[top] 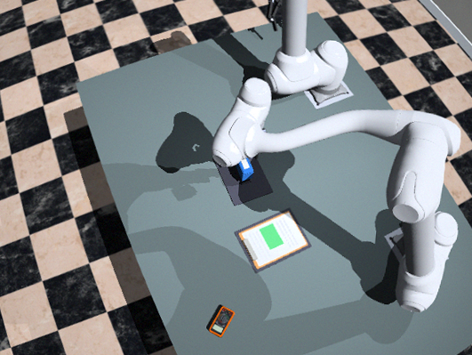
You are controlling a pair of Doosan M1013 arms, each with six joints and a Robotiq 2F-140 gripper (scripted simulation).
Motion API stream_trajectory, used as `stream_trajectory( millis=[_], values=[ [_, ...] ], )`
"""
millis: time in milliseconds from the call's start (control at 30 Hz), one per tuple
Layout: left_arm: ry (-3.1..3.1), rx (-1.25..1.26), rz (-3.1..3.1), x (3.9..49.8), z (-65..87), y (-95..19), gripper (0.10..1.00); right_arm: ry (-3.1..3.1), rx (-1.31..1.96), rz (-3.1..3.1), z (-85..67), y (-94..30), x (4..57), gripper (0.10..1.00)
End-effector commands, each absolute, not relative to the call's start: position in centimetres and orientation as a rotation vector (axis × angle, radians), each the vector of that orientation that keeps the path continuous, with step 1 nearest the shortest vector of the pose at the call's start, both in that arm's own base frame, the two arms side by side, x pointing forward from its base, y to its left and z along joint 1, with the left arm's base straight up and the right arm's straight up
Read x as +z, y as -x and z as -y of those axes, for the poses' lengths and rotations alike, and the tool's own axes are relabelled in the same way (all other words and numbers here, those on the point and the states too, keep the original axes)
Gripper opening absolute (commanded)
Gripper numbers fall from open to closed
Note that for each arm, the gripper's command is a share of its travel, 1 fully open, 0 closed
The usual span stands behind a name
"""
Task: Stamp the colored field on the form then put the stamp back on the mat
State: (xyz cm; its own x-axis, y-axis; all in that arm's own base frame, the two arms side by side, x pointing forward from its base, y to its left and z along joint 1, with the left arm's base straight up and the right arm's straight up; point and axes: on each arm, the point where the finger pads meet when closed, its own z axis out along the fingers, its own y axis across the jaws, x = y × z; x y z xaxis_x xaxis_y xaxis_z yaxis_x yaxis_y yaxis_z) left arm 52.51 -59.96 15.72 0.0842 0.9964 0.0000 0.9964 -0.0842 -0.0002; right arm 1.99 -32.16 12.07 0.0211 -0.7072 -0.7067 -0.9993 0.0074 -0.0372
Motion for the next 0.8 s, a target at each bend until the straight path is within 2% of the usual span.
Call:
stream_trajectory(
  millis=[0,533,767],
  values=[
    [2.314,0.0,2.127,14.8,60.0,-52.5,0.551,1.755,0.688,-1.741,32.2,-2.0,12.1,1.0],
    [2.314,0.0,2.127,8.5,60.0,-52.5,0.551,1.755,0.688,-1.741,32.2,-2.0,12.1,1.0],
    [2.314,0.0,2.127,7.3,60.0,-52.5,0.551,1.755,0.688,-1.741,32.2,-2.0,12.1,1.0]
  ],
)
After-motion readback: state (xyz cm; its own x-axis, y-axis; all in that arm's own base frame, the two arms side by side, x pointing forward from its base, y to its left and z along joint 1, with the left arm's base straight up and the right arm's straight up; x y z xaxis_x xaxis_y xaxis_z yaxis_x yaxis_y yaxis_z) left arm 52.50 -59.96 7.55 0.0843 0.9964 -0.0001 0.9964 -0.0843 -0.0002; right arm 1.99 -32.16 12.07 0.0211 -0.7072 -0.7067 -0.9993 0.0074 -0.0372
